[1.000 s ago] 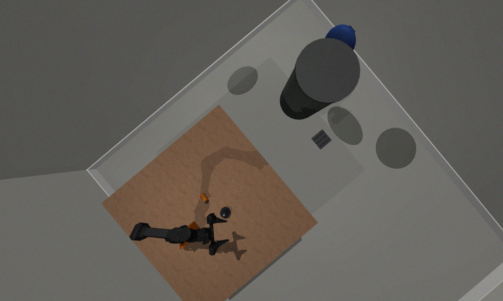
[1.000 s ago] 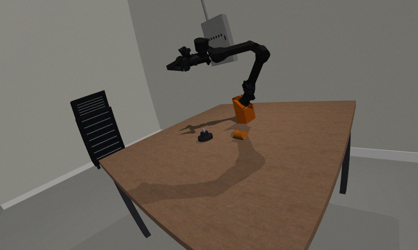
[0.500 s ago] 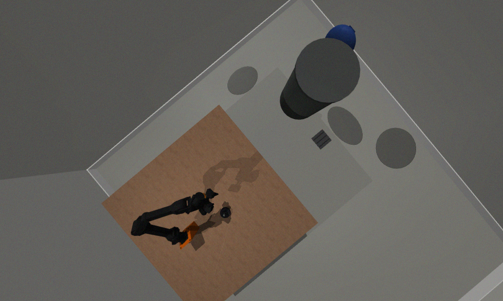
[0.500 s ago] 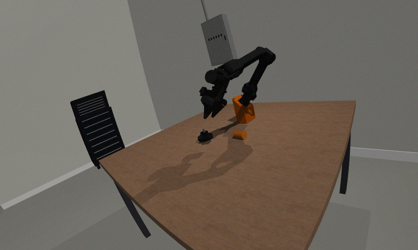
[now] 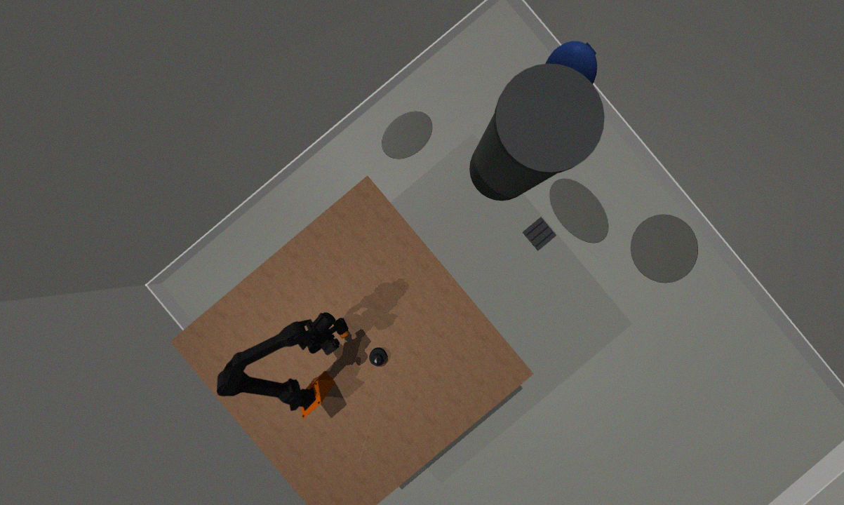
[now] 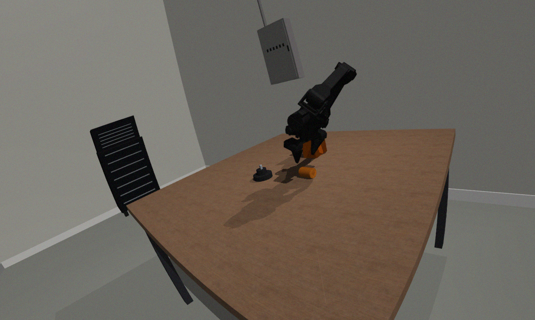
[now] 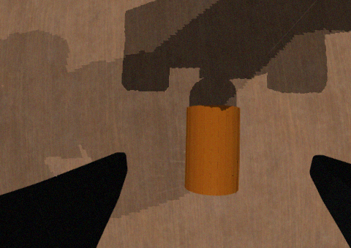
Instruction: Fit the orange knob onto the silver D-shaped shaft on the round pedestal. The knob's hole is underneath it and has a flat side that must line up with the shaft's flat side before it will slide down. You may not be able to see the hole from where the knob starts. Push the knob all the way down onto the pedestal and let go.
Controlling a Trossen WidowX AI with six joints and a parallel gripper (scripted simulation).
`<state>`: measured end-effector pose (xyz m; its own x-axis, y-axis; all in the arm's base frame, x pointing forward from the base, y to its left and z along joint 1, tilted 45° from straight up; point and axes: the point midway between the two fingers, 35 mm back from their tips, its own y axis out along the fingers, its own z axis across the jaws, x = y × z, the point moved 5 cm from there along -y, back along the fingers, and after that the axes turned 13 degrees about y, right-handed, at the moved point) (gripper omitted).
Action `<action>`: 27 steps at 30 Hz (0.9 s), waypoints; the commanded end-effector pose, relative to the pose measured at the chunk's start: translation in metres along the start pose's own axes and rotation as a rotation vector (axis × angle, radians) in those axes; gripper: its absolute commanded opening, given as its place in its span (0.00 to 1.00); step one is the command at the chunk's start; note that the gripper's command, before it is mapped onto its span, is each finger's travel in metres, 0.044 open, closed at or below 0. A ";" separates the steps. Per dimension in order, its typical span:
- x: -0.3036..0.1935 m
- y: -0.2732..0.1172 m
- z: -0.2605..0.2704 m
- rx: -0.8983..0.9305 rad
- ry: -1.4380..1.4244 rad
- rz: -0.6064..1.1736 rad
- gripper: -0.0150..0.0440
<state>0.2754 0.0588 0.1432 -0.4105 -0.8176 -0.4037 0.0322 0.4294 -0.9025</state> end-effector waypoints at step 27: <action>-0.019 0.051 -0.005 -0.012 0.006 0.002 1.00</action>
<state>0.2806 0.0952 0.1108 -0.4097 -0.8141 -0.4115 0.0289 0.4393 -0.8979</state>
